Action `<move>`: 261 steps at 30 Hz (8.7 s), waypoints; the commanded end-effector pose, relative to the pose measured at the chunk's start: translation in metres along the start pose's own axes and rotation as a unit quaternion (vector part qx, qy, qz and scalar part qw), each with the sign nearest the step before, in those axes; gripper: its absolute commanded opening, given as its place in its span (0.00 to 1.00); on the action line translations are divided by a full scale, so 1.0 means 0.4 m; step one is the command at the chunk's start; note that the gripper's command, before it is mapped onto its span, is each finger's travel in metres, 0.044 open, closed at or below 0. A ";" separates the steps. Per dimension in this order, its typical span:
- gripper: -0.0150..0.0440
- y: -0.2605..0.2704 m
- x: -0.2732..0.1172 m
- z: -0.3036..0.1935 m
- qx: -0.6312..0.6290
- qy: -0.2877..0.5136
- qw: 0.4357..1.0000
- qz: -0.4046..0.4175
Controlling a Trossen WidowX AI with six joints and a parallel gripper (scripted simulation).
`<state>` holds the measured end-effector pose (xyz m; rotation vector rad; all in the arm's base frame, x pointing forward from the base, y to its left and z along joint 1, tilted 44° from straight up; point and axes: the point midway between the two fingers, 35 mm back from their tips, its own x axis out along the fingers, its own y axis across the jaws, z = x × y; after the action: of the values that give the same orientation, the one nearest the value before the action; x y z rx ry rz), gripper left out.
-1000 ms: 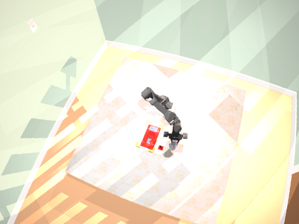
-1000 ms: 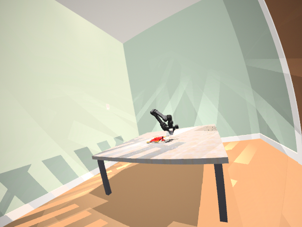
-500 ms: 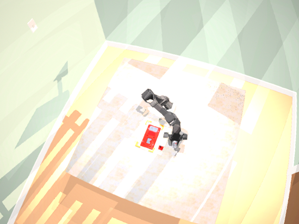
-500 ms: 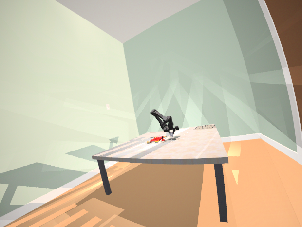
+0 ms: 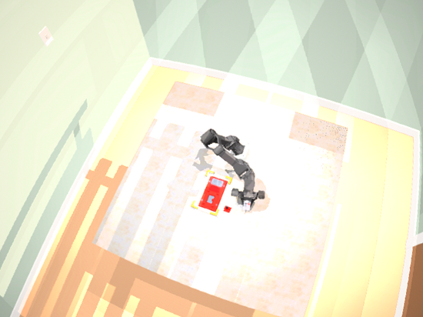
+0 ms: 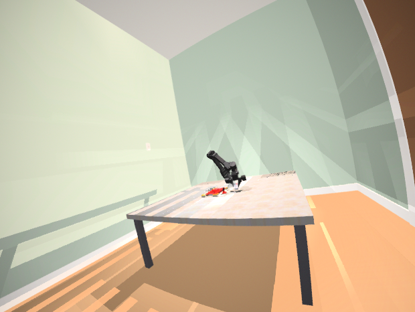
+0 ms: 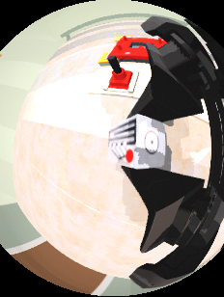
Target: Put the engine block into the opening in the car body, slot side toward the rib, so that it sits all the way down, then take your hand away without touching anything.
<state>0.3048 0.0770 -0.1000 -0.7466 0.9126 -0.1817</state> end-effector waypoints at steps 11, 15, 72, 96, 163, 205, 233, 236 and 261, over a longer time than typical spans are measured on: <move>0.25 0.004 0.034 -0.044 -0.008 0.004 1.000 0.002; 0.25 0.003 0.044 -0.052 -0.008 0.004 1.000 0.002; 1.00 0.007 -0.064 -0.036 -0.011 0.005 1.000 0.006; 1.00 0.030 -0.042 -0.019 -0.298 0.060 0.952 0.035; 1.00 0.019 -0.052 0.037 -0.936 0.041 0.133 0.325; 1.00 -0.001 0.006 -0.019 -0.933 0.003 0.000 0.360; 0.25 0.000 0.001 -0.010 -0.933 0.003 0.000 0.360; 0.25 0.002 -0.013 0.008 -0.933 0.002 0.000 0.360; 0.25 0.006 -0.155 0.143 -0.933 0.000 0.000 0.360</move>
<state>0.3073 0.1241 -0.0519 1.6104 -0.5510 -1.8590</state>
